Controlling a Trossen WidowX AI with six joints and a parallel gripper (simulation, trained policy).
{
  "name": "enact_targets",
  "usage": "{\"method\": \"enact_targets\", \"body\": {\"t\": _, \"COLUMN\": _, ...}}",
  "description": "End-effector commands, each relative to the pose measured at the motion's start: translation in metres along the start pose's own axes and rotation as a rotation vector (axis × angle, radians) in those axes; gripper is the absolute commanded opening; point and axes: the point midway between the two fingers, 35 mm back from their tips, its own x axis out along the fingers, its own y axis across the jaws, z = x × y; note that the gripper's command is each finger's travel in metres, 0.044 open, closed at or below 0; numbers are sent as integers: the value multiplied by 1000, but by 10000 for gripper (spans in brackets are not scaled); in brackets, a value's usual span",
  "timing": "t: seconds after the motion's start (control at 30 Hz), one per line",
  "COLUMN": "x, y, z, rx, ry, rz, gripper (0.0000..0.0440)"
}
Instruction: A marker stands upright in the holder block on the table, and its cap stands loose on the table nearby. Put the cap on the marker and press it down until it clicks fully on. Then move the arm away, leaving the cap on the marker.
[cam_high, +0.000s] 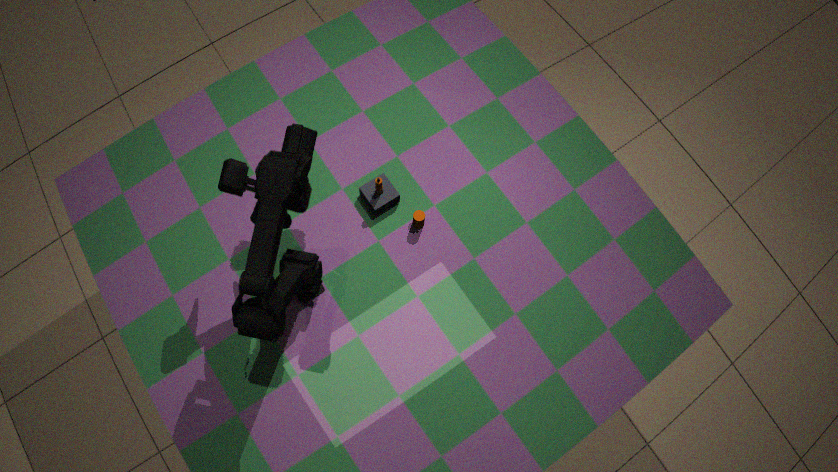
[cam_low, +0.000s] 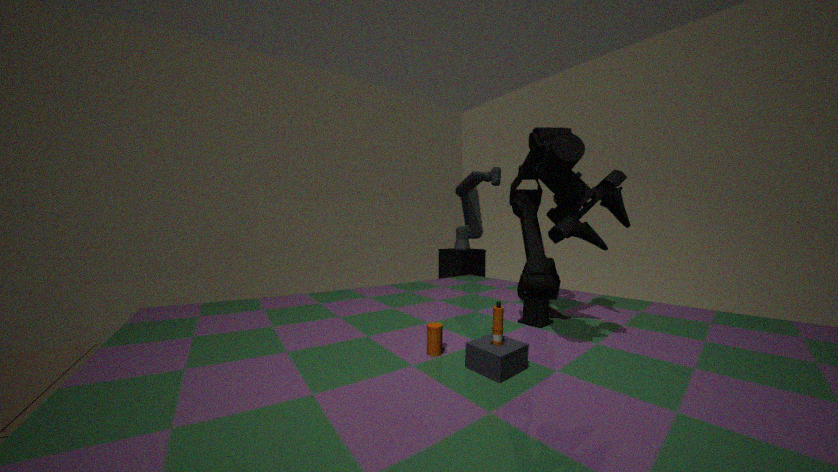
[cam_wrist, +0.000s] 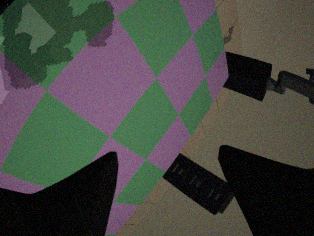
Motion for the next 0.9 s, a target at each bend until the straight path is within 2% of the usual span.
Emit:
{"method": "enact_targets", "body": {"t": 0.0, "x": -3, "y": 5, "z": -8, "rx": 26, "ry": 6, "rz": 24, "gripper": 318}}
{"method": "enact_targets", "body": {"t": 0.87, "x": -19, "y": 56, "z": -50, "rx": 267, "ry": 35, "rz": 148, "gripper": 319}}
